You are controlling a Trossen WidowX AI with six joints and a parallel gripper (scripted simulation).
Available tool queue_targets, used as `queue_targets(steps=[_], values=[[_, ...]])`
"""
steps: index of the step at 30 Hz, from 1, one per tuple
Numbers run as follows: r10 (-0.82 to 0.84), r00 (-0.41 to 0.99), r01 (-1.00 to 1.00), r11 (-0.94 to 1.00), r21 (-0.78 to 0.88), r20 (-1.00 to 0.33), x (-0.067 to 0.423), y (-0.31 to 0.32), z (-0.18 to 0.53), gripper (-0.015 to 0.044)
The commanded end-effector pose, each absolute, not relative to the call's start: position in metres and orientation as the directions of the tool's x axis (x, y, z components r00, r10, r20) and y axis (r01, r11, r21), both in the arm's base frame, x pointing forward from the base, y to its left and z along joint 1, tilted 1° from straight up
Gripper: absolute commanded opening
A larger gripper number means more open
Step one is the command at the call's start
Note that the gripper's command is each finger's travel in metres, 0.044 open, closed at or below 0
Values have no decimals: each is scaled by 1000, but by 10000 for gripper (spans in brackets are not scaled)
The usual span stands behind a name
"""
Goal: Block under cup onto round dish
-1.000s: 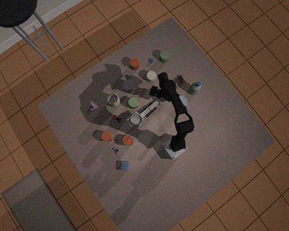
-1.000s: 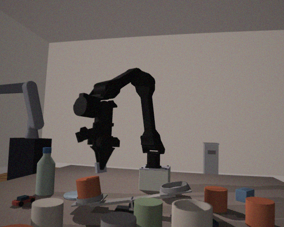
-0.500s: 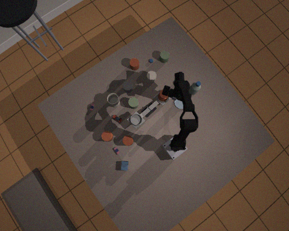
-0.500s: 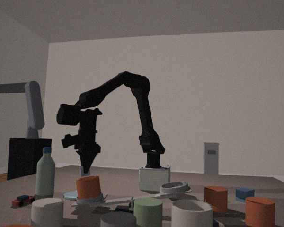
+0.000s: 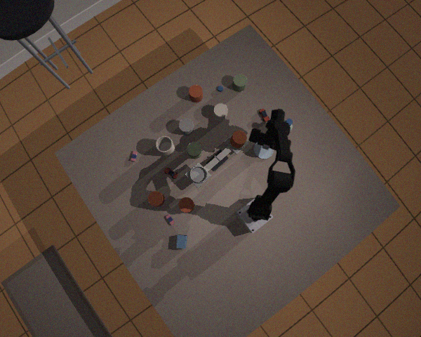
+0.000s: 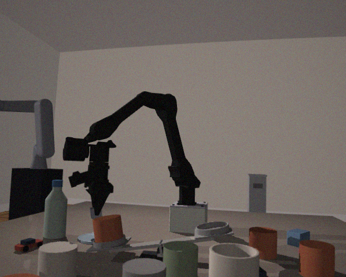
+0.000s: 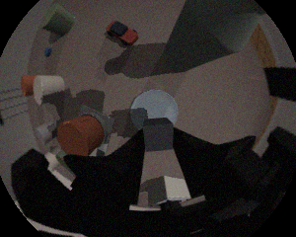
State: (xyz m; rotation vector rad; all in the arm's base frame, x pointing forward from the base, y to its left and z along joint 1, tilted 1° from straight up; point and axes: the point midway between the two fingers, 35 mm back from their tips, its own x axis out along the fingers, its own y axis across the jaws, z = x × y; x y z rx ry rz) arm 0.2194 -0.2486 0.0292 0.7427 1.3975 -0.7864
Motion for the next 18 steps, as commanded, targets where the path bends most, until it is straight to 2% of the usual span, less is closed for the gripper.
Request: queue_targets(steps=[1, 6, 18], values=[[-36, 10, 829, 559, -12, -999, 218, -250, 15, 0], [-36, 10, 829, 559, -12, -999, 218, -250, -11, 0], [-36, 10, 829, 559, -12, -999, 218, -251, -20, 0]])
